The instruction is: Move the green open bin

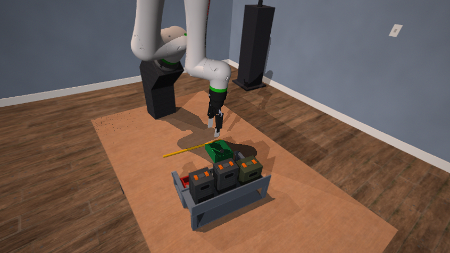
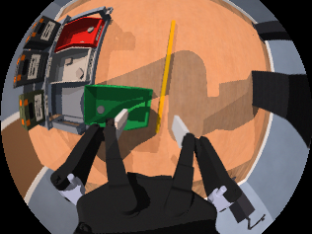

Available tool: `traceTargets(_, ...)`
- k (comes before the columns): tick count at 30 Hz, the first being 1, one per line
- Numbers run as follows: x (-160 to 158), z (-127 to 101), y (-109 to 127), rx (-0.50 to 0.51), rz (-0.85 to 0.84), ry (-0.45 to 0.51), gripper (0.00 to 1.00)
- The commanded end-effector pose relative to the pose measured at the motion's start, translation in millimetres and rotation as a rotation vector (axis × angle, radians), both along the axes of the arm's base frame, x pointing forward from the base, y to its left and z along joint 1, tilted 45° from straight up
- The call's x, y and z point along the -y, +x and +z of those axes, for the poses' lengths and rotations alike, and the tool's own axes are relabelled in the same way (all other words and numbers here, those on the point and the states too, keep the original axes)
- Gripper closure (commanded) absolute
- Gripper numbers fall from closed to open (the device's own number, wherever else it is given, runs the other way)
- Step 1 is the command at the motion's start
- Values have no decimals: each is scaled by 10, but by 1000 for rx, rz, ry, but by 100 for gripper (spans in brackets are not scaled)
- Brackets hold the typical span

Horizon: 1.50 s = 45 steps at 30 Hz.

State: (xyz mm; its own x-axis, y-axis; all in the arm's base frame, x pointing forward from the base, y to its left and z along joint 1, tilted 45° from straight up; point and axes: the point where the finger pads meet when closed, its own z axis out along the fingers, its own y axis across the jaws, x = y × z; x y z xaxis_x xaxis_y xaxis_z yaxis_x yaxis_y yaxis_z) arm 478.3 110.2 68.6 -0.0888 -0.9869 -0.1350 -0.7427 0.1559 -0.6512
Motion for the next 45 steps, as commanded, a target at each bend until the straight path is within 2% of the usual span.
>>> traceTargets(1, 3, -8, 3, 53, 25, 32, 43)
traceTargets(10, 3, -8, 3, 53, 25, 32, 43)
traceTargets(11, 0, -2, 1, 11, 5, 6, 43)
traceTargets(15, 3, -8, 3, 53, 25, 32, 43)
traceTargets(27, 3, -8, 3, 53, 25, 32, 43)
traceTargets(28, 0, -2, 1, 11, 5, 6, 43)
traceTargets(32, 3, -8, 3, 53, 25, 32, 43)
traceTargets(44, 3, -8, 3, 53, 25, 32, 43)
traceTargets(45, 0, -2, 1, 11, 5, 6, 43)
